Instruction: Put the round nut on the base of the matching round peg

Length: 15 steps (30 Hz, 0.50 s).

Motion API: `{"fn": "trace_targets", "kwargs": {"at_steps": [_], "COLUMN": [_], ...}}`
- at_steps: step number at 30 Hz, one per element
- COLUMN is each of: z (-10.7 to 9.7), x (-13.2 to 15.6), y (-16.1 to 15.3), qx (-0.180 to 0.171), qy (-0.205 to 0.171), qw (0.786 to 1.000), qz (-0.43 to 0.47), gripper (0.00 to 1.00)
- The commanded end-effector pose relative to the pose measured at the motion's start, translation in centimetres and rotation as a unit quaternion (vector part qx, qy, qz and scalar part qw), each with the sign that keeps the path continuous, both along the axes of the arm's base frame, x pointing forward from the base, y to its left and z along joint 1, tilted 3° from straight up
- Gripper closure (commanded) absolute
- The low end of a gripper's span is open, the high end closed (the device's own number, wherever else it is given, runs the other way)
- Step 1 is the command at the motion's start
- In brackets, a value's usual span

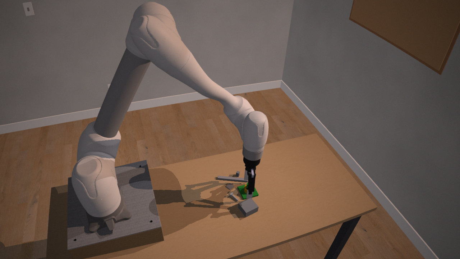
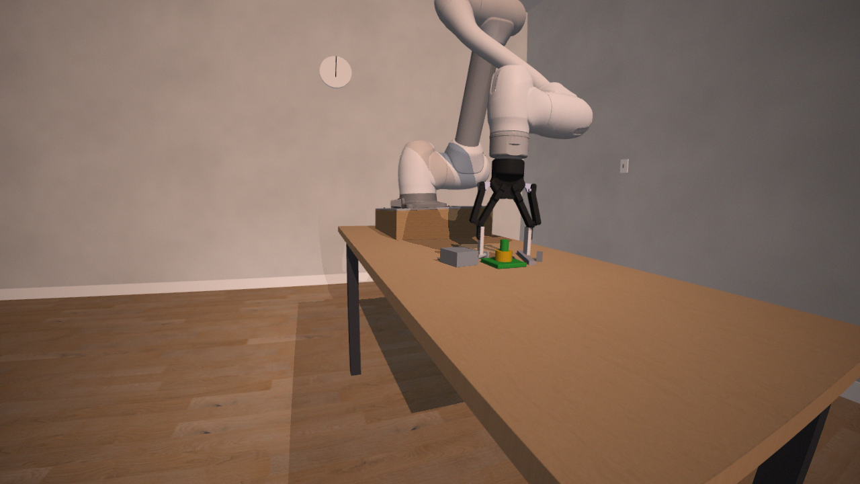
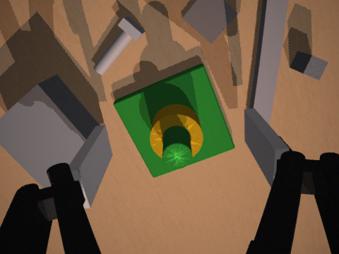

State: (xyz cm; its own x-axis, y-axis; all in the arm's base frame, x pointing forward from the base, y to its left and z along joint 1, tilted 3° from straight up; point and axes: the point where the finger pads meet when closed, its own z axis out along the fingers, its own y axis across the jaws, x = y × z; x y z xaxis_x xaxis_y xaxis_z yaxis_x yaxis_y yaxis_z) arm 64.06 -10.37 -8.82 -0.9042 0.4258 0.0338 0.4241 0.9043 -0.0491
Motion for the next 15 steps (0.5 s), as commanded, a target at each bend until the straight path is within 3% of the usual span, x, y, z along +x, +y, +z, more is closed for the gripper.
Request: {"fn": "trace_targets", "kwargs": {"at_steps": [1,11,13,15], "z": [0.0,0.1,1.6,1.6], "x": [0.0,0.0,0.3,0.3], "y": [0.0,0.0,0.0,0.0], "qx": [0.0,0.0,0.0,0.0], "qy": [0.0,0.0,0.0,0.0], "qw": [1.0,1.0,1.0,1.0], "qz": [0.0,0.0,0.0,0.0], "gripper": [0.0,0.0,0.0,0.0]}}
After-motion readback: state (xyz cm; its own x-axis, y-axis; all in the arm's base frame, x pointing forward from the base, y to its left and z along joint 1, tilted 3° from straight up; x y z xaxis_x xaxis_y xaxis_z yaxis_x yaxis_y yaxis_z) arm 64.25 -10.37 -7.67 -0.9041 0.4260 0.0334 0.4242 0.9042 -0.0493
